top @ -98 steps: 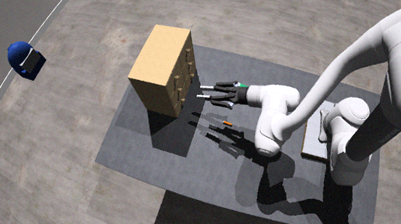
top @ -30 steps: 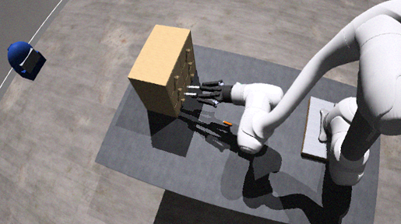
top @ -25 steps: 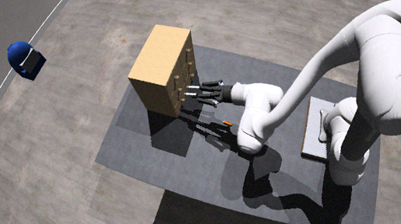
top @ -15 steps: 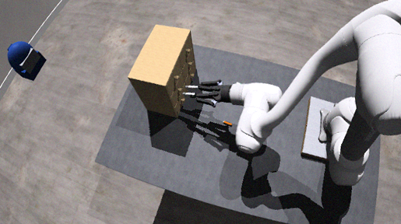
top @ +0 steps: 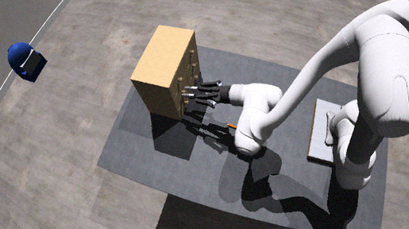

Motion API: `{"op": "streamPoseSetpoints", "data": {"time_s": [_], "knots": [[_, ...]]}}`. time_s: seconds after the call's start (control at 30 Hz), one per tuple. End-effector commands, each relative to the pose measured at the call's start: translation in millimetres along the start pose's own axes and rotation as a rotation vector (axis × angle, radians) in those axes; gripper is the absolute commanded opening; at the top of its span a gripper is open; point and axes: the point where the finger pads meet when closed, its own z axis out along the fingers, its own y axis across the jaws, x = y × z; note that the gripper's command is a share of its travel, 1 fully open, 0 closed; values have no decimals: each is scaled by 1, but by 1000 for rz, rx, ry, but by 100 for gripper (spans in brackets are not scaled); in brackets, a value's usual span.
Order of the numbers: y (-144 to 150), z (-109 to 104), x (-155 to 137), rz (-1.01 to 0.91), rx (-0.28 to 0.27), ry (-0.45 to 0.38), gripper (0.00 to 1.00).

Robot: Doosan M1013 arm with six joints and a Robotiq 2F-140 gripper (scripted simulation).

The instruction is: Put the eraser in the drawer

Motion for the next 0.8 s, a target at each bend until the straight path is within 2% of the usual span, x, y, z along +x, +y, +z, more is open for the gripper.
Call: {"op": "streamPoseSetpoints", "data": {"time_s": [0.0, 0.77], "knots": [[0, 3, 1, 0, 0, 0, 20], [0, 7, 3, 0, 0, 0, 20]]}}
